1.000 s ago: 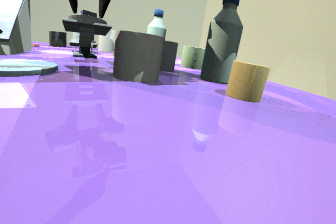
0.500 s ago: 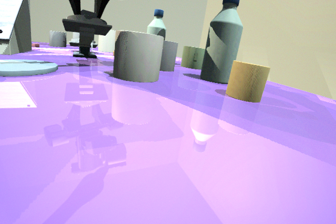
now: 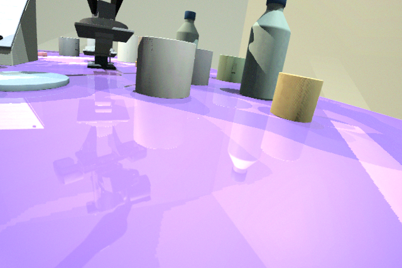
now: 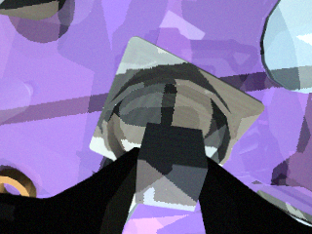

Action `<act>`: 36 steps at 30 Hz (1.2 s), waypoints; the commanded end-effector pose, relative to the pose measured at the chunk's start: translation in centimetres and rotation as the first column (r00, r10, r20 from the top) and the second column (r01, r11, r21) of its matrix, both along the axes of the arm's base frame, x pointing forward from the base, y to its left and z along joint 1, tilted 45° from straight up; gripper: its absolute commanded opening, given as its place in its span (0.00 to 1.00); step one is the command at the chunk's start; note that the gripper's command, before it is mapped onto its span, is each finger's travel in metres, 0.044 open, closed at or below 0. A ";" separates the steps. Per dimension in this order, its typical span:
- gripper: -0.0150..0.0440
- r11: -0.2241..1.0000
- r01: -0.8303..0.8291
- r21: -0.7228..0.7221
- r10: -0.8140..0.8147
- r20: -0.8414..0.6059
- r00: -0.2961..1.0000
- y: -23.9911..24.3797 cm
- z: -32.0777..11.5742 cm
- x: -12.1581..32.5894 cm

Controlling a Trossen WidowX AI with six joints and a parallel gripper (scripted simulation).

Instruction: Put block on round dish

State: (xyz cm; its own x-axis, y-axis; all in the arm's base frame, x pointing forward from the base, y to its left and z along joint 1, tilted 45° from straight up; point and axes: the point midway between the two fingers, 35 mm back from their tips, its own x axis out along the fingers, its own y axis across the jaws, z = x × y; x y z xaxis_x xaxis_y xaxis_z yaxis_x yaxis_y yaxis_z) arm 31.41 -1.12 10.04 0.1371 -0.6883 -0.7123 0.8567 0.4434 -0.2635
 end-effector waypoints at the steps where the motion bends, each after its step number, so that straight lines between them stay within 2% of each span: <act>1: 0.25 1.000 -0.003 0.010 0.003 0.014 1.000 1.6 1.4 0.1; 10: 0.25 1.000 -0.002 0.006 0.002 0.014 1.000 4.8 5.0 -0.9; 14: 0.25 1.000 -0.002 0.007 0.002 0.013 1.000 5.0 5.3 -1.0; 36: 0.25 0.999 -0.003 0.036 0.002 0.011 1.000 -7.6 6.5 -3.8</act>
State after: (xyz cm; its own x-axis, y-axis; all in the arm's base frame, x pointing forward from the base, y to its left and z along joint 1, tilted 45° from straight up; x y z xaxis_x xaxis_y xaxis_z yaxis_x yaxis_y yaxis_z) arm 28.25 -7.54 16.59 0.1485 -0.6617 -0.7350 0.8623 0.4505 -0.2314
